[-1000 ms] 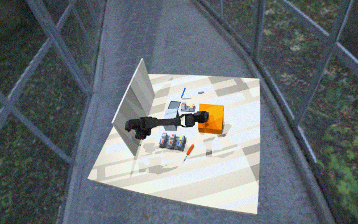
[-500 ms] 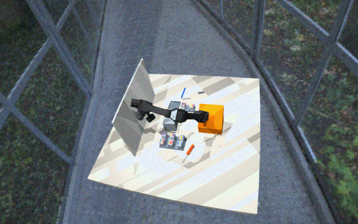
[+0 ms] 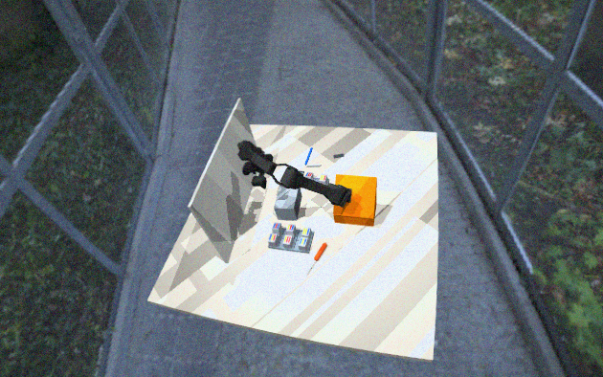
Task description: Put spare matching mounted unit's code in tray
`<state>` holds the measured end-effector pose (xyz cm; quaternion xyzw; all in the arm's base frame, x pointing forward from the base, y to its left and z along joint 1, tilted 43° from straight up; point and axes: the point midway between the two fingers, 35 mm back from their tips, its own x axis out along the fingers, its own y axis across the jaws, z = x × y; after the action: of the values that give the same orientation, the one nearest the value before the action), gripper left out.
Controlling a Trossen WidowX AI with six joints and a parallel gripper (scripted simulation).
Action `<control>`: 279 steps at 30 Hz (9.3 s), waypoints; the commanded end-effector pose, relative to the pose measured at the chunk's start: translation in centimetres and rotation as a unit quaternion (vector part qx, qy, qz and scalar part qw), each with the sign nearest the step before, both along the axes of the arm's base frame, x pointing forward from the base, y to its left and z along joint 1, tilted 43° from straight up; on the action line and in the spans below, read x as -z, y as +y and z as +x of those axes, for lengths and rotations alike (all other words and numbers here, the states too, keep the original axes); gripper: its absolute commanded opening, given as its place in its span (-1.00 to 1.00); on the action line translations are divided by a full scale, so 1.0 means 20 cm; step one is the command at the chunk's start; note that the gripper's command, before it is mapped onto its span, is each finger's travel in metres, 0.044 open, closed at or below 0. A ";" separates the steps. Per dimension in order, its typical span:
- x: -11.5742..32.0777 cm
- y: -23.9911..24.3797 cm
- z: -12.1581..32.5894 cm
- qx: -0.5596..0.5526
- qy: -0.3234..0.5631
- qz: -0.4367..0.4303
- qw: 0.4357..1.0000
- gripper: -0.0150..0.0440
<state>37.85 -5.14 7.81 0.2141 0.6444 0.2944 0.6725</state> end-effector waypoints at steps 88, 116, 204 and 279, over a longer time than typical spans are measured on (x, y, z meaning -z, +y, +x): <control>1.19 -0.20 -0.69 0.565 0.512 -0.001 0.647 0.53; 1.30 -0.09 -0.71 0.563 0.512 -0.003 0.649 0.26; 0.76 -0.62 -0.20 0.565 0.510 -0.001 0.648 -0.49; 1.10 -0.33 -0.16 0.566 0.509 0.000 0.649 -0.49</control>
<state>34.66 -12.10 -13.90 0.6505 0.6406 -0.2998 0.2768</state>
